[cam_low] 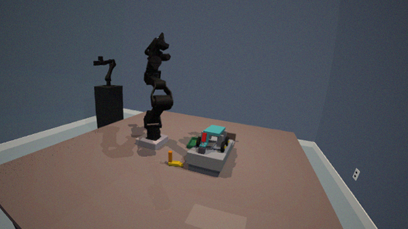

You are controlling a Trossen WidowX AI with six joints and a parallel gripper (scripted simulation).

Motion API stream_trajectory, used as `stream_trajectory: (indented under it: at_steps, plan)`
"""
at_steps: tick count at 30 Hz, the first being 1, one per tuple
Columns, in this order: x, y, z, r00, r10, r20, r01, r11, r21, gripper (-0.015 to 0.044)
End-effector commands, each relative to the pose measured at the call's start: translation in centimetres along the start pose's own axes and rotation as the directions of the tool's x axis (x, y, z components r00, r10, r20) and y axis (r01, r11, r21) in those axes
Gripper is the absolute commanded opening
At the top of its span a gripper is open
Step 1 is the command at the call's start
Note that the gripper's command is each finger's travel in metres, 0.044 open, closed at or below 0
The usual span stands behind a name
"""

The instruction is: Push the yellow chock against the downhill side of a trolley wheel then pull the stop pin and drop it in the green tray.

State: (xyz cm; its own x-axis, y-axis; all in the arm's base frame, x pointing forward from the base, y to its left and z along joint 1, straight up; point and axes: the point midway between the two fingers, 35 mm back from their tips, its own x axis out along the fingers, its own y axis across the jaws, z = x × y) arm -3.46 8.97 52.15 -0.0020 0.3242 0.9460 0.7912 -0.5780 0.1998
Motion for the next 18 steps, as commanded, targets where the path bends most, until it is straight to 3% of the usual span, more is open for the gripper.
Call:
stream_trajectory:
  at_steps: [1, 8, 18]
  plan:
    - [0.0, 0.0, 0.0, 1.000, -0.001, 0.001, 0.001, 1.000, -0.005, 0.0374]
    - [0.7, -2.0, 1.7, 0.996, -0.073, 0.052, 0.085, 0.947, -0.308, 0.0190]
    - [1.3, -4.7, 7.0, 0.959, -0.175, 0.225, 0.285, 0.570, -0.771, 0.0190]
